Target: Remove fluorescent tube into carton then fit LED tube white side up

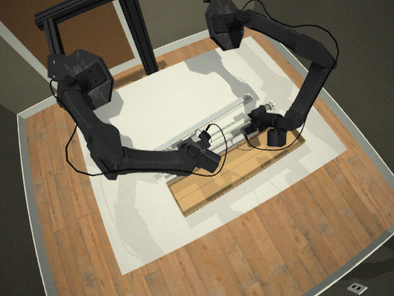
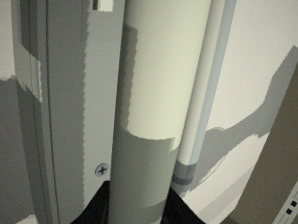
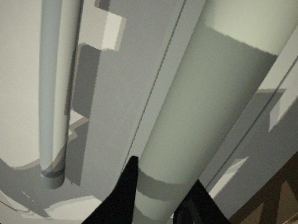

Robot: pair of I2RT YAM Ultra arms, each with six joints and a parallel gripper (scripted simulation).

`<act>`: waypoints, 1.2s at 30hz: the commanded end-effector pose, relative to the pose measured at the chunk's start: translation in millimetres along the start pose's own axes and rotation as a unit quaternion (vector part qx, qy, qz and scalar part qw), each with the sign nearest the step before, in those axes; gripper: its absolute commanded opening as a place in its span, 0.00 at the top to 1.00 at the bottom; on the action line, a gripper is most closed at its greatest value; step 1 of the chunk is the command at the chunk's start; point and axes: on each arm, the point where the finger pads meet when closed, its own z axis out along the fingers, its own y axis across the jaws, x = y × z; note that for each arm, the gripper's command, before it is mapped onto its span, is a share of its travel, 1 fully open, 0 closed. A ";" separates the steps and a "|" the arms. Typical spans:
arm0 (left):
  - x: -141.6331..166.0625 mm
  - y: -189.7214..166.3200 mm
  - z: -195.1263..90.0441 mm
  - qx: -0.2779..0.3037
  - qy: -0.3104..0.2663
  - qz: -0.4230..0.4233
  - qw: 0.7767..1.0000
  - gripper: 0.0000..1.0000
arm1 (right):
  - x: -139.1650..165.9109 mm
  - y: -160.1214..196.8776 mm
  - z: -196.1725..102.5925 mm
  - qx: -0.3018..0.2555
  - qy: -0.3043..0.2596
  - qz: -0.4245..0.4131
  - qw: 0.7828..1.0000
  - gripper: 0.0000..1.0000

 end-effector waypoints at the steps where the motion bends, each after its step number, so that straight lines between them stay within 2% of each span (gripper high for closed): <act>1: -11.0 6.2 -8.7 -0.001 -0.018 0.004 1.000 0.89 | -4.6 1.6 0.5 -0.019 -0.003 0.005 1.000 0.89; 5: -12.6 13.9 -11.4 -0.014 -0.022 0.002 1.000 0.89 | -12.1 -6.0 -2.6 -0.003 -0.010 0.010 1.000 0.89; 6: -9.6 4.9 -8.1 0.014 -0.016 0.001 1.000 0.89 | -3.7 2.1 1.0 -0.032 -0.003 0.005 0.999 0.89; 7: -10.2 4.4 -8.4 0.019 -0.016 0.002 1.000 0.89 | -1.7 2.1 2.4 -0.039 -0.002 0.007 0.999 0.89; 14: -11.6 8.2 -7.7 0.033 -0.019 0.004 0.999 0.89 | -3.7 0.1 1.2 -0.054 -0.002 0.008 0.999 0.89; 28: -15.0 14.3 -10.1 0.032 -0.024 0.000 0.999 0.89 | -11.8 -9.9 -0.7 -0.043 -0.010 0.019 0.999 0.89; 29: -12.1 17.9 -19.2 0.020 -0.028 -0.005 0.999 0.89 | -11.3 -11.5 -0.9 -0.036 -0.006 0.019 0.999 0.89; 30: -11.2 19.8 -22.3 0.015 -0.030 -0.006 0.999 0.51 | -11.9 -10.7 0.3 -0.037 -0.005 0.018 0.999 0.89; 36: -13.2 16.3 -15.1 0.025 -0.026 -0.002 0.999 0.51 | -11.5 -13.8 -2.1 -0.034 -0.007 0.021 0.999 0.89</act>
